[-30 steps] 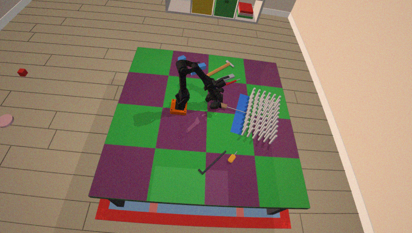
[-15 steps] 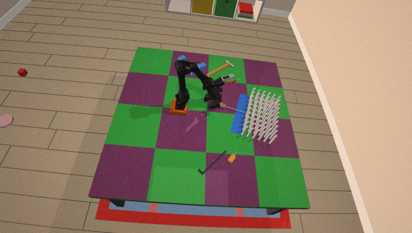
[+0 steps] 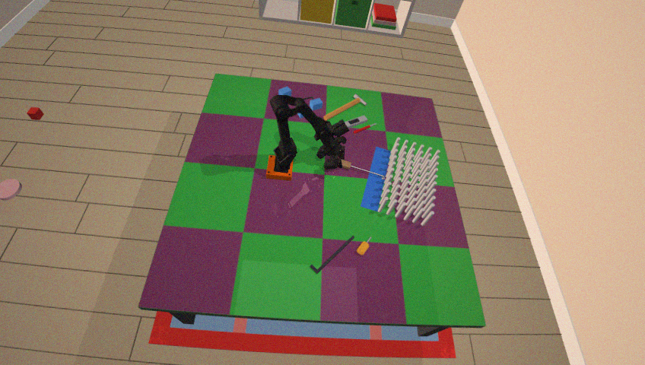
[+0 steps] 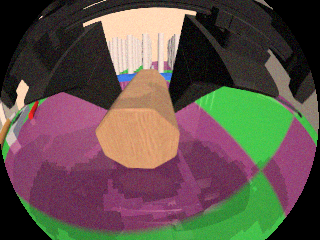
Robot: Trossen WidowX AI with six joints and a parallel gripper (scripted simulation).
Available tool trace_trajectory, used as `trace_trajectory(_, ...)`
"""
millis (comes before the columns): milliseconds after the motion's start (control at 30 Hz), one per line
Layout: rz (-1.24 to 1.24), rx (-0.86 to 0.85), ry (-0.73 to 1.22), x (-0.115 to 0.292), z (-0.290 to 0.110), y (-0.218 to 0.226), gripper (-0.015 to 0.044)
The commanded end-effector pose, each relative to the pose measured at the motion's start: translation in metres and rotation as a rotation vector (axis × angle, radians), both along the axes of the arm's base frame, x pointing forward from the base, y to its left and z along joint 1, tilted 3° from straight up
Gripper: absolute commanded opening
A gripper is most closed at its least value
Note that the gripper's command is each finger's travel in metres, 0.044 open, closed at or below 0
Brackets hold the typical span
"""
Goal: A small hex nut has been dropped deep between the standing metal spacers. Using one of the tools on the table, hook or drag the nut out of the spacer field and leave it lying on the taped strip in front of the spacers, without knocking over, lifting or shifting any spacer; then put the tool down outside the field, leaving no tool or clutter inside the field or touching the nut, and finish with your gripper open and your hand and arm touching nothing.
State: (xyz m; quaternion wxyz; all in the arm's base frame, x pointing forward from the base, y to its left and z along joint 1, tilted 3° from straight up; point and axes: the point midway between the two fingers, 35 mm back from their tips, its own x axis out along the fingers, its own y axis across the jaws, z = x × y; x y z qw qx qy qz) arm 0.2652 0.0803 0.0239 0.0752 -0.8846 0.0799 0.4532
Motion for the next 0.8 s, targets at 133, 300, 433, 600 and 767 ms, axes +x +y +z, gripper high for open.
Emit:
trace_trajectory(133, -0.006, 0.0, -0.003, -0.003, 0.002, 0.0, 0.0)
trace_trajectory(300, -0.006, 0.0, -0.003, -0.002, 0.006, 0.0, 0.0)
trace_trajectory(433, -0.006, 0.0, -0.003, -0.001, 0.009, 0.0, 0.0)
trace_trajectory(600, -0.006, 0.0, -0.004, -0.001, 0.013, 0.0, 0.0)
trace_trajectory(767, -0.005, 0.0, -0.004, 0.0, 0.017, 0.0, 0.0)
